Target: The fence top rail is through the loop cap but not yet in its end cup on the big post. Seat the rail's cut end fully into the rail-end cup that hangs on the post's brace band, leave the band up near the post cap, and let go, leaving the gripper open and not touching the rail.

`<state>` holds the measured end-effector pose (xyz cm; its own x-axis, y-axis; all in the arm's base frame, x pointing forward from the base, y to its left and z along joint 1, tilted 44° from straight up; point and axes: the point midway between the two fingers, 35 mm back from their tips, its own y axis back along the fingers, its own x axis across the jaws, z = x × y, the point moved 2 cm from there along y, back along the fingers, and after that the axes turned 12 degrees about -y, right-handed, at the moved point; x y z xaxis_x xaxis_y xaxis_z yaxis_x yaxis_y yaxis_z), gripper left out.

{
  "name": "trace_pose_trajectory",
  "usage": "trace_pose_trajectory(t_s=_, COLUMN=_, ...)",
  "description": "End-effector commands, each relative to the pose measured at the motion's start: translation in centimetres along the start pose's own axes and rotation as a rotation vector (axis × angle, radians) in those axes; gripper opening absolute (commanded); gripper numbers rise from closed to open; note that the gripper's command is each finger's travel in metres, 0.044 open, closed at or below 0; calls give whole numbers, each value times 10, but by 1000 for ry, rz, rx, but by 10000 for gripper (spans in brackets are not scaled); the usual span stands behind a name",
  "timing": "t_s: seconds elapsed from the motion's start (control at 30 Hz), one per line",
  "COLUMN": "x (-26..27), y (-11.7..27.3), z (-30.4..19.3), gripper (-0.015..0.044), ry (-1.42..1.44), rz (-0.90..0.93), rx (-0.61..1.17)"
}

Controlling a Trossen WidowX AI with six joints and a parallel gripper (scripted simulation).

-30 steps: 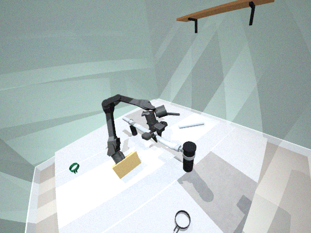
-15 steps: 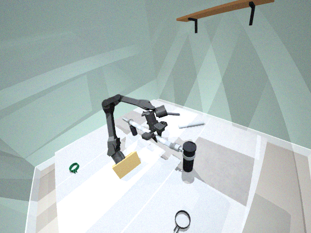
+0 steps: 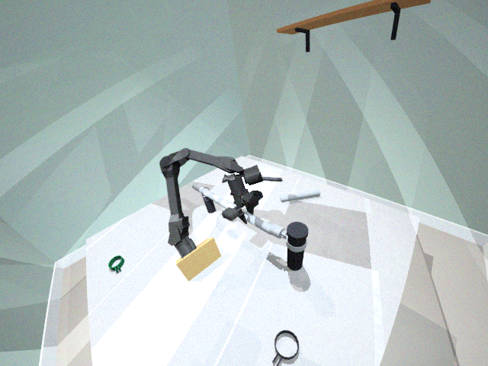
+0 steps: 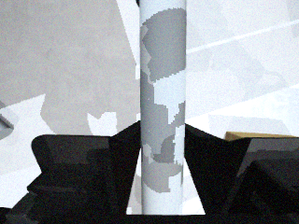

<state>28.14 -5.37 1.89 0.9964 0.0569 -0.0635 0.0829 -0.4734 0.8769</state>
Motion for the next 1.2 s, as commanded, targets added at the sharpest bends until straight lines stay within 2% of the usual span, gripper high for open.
trace_pose_trajectory(t_s=0.0, x=1, y=2, z=2, gripper=0, ry=1, rz=4, rx=-8)
trace_pose_trajectory(t_s=1.17, x=3, y=6, z=8, gripper=0, ry=1, rz=4, rx=-11)
